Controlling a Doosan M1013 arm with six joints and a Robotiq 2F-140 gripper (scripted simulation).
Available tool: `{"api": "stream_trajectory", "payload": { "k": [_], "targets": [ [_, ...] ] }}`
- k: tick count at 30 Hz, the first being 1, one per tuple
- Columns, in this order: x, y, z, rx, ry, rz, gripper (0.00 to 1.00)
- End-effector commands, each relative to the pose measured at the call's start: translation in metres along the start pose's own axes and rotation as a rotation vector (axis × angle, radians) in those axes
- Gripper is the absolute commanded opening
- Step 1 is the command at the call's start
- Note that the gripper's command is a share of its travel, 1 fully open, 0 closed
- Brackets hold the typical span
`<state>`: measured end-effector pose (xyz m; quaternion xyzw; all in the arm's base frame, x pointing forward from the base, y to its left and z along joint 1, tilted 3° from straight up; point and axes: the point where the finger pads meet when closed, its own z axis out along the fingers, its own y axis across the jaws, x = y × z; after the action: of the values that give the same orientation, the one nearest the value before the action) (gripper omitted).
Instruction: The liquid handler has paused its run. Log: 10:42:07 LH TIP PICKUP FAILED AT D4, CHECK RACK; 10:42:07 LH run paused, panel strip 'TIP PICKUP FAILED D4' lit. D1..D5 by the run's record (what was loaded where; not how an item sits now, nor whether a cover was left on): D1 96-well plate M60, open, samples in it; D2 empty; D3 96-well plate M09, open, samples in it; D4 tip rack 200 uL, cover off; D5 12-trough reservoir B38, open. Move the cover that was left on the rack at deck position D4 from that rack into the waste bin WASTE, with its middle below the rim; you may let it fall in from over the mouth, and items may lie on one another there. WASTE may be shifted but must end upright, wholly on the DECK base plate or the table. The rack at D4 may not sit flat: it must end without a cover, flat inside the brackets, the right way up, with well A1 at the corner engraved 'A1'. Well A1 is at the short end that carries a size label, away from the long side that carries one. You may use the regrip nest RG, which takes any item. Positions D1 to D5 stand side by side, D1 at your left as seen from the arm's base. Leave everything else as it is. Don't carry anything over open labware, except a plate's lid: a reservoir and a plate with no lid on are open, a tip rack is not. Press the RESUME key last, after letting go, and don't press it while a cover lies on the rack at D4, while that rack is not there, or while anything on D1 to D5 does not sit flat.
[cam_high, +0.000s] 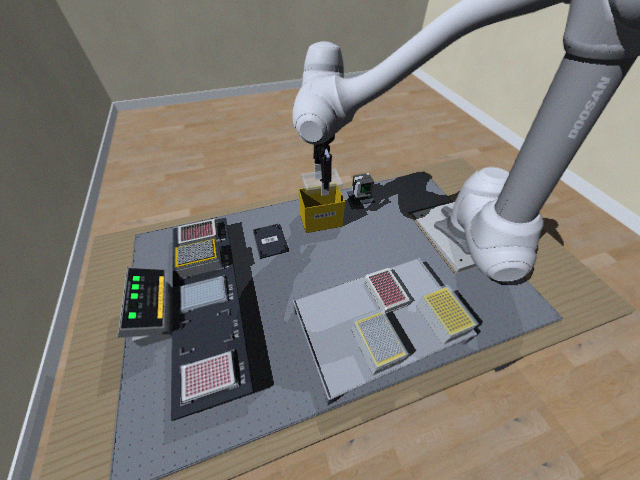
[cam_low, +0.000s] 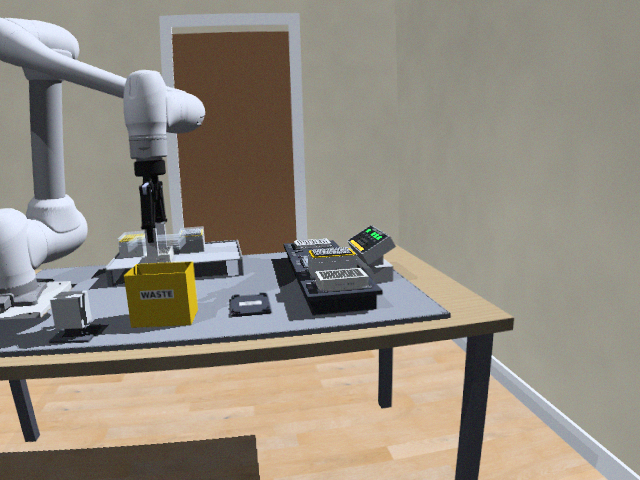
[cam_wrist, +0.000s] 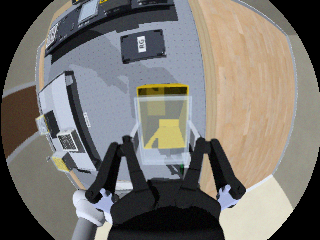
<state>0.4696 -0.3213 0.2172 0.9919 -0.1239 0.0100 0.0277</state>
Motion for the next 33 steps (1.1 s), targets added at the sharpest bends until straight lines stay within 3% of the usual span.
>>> {"api": "stream_trajectory", "payload": {
  "k": [1,5,33],
  "targets": [
    [0.0002,-0.0003,0.0076,0.006,0.0,0.001,0.0],
    [0.0001,-0.0002,0.0139,0.006,0.0,0.001,0.0],
    [0.0009,0.0006,0.0139,0.006,0.0,0.001,0.0]
  ]
}}
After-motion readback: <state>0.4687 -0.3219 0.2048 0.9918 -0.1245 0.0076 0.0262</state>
